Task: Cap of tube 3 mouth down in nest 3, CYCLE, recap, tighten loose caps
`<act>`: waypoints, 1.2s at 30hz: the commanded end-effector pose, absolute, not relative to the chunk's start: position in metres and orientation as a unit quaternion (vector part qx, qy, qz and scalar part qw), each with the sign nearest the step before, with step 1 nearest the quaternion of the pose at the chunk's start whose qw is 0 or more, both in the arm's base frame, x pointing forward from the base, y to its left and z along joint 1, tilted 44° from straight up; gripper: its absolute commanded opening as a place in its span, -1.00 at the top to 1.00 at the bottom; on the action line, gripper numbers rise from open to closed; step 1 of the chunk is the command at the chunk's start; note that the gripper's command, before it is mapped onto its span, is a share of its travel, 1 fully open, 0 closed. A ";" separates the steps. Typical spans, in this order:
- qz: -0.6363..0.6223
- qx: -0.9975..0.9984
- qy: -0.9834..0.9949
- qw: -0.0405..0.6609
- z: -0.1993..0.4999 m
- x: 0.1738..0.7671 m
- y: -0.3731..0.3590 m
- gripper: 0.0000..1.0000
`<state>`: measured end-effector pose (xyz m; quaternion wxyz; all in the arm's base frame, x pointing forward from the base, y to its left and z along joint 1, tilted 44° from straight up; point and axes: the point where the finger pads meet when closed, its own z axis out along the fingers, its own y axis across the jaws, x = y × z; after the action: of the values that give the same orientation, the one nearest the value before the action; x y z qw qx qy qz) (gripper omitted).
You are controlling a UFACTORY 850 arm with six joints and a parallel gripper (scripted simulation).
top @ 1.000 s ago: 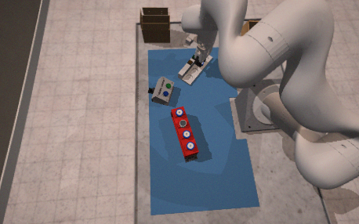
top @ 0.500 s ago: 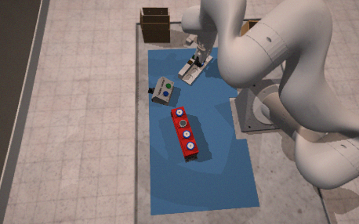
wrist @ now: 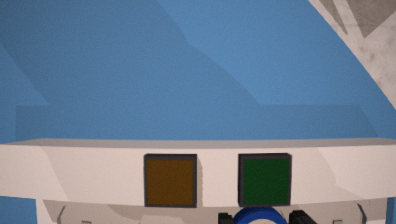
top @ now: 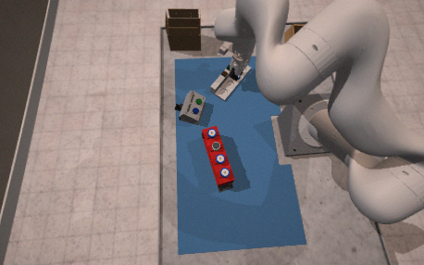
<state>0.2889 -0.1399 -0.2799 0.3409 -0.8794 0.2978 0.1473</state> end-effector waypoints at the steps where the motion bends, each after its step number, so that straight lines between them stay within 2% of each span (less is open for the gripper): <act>1: 0.146 -0.880 0.298 0.340 -0.280 0.290 -0.141 1.00; 2: 0.146 -0.880 0.298 0.340 -0.280 0.290 -0.141 0.08; 16: 0.146 -0.880 0.298 0.340 -0.280 0.290 -0.141 0.08; 36: 0.146 -0.880 0.298 0.340 -0.215 0.295 -0.203 0.08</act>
<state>0.2930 -0.1891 -0.2284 0.3404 -0.8797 0.2980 0.1466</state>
